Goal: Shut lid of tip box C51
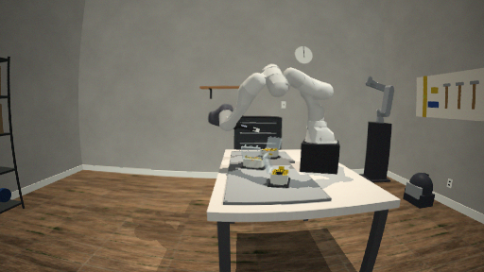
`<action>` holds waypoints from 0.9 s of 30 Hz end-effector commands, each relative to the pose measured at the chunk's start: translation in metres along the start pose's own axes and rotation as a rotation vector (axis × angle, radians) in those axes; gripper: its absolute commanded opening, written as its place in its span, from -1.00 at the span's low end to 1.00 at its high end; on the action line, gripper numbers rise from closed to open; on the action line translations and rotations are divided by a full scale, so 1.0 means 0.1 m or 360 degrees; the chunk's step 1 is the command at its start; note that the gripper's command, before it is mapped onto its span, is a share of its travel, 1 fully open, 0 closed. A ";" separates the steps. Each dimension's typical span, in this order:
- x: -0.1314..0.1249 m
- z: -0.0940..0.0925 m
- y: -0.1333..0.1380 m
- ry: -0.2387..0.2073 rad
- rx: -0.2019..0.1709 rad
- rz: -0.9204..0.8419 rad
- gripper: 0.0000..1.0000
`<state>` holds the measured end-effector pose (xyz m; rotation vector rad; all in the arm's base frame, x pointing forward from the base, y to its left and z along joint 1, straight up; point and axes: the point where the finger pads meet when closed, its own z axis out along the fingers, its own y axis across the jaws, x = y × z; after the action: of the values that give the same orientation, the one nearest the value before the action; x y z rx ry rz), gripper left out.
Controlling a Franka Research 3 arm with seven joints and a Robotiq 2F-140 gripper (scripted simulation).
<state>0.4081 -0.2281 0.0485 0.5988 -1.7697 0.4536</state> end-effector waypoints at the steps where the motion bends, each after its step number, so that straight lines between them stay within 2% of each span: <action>1: 0.02 0.00 0.01 0.0009 -0.0002 -0.0006 -1.00; 7: 0.02 0.00 0.01 0.0009 -0.0002 -0.0006 -1.00; 15: 0.12 0.38 -0.10 0.0010 -0.0411 0.0105 -1.00; 18: 0.16 0.52 -0.14 0.0010 -0.0416 0.0107 -1.00; 20: 0.16 0.52 -0.14 0.0010 -0.0416 0.0107 -1.00; 27: 0.25 0.84 -0.23 0.0010 -0.0416 0.0107 -1.00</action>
<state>0.3567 -0.2876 0.0500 0.3428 -1.8062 0.2572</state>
